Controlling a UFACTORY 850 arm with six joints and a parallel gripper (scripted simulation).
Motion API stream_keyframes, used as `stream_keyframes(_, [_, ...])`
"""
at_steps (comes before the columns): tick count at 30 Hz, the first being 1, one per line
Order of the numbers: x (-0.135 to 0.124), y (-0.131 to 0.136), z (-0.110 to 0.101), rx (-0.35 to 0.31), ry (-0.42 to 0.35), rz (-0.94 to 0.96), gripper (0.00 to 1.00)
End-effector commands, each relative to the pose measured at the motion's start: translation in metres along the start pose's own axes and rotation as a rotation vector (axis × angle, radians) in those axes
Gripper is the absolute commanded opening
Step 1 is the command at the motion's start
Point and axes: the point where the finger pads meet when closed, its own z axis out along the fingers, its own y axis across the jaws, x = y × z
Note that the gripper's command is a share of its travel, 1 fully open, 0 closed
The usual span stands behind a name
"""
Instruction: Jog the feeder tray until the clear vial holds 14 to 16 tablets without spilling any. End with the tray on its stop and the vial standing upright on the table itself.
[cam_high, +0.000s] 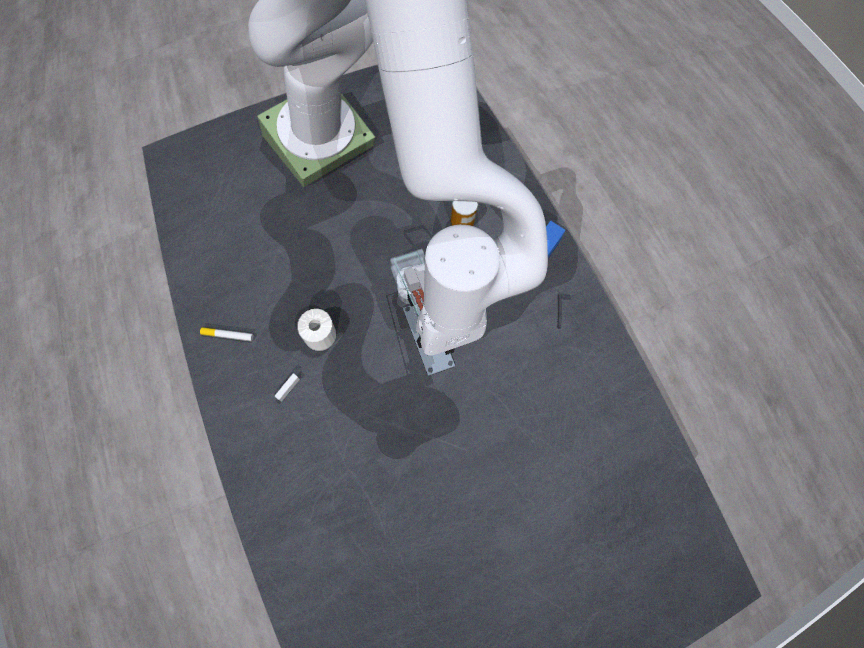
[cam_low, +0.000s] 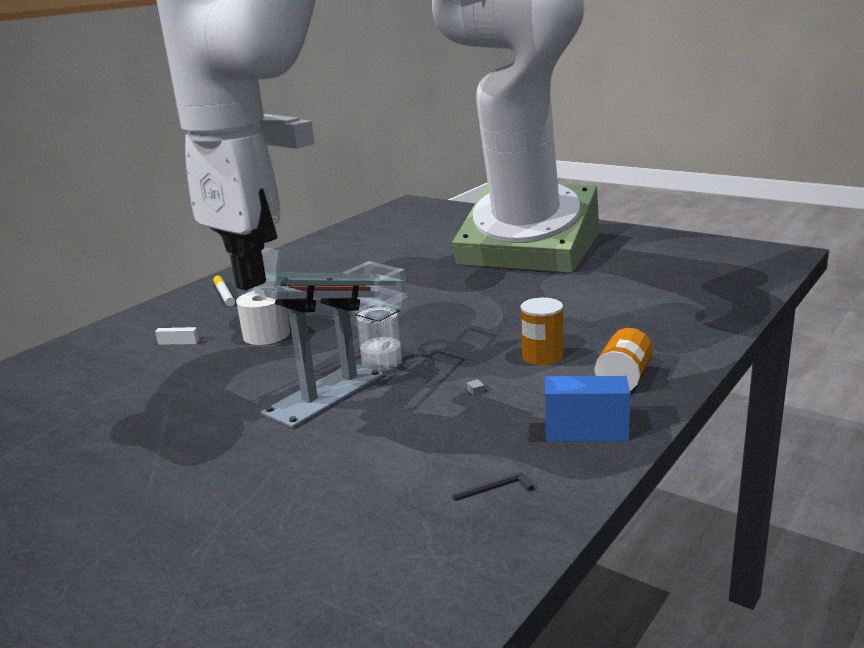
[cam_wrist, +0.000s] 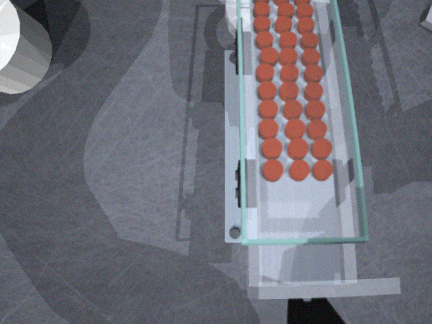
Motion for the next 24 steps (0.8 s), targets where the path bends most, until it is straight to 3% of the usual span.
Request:
stream_keyframes(1, [0.008,0.000,0.002,0.000,-0.003,0.000,0.00])
stream_keyframes(12, [0.008,0.000,0.002,0.000,-0.003,0.000,0.00])
stream_keyframes(16, [-0.018,0.000,-0.007,0.000,-0.003,0.000,0.00])
stream_keyframes(24, [-0.019,0.000,-0.007,0.000,-0.003,0.000,0.00])
